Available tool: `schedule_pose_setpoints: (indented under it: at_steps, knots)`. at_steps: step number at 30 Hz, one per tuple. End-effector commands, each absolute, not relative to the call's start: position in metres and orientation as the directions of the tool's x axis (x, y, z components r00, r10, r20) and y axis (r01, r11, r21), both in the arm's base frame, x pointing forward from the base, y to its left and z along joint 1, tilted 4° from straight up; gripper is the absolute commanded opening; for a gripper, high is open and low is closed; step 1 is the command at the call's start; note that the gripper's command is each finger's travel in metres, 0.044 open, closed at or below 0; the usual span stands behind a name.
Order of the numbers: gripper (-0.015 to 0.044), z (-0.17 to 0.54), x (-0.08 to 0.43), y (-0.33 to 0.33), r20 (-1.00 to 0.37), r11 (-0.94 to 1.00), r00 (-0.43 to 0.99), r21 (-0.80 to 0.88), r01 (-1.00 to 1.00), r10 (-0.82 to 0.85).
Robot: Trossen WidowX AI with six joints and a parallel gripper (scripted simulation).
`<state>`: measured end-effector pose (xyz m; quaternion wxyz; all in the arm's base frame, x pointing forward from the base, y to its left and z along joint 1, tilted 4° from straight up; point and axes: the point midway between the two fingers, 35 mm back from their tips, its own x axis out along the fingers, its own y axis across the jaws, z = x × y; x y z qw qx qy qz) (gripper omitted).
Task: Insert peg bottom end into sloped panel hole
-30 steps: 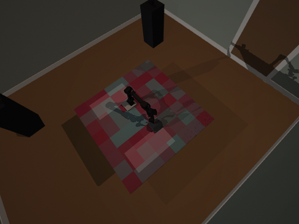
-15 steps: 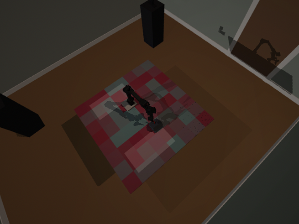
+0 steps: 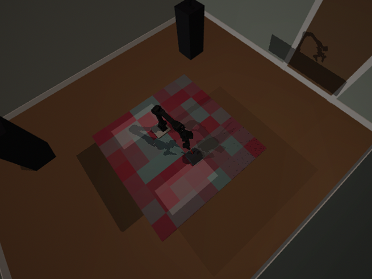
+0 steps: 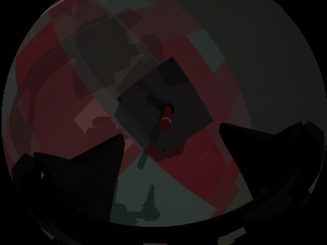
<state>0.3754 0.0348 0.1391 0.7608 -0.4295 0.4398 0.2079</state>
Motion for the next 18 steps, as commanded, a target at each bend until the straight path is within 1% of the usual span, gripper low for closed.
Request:
schedule_pose_setpoints:
  at_steps: [1, 18]
  knots:
    - [0.0440, 0.149, 0.371, 0.035, -0.844, 0.547, 0.532, -0.476, -0.689, -0.063]
    - [0.0440, 0.164, 0.359, 0.037, -0.845, 0.546, 0.531, -0.474, -0.691, -0.063]
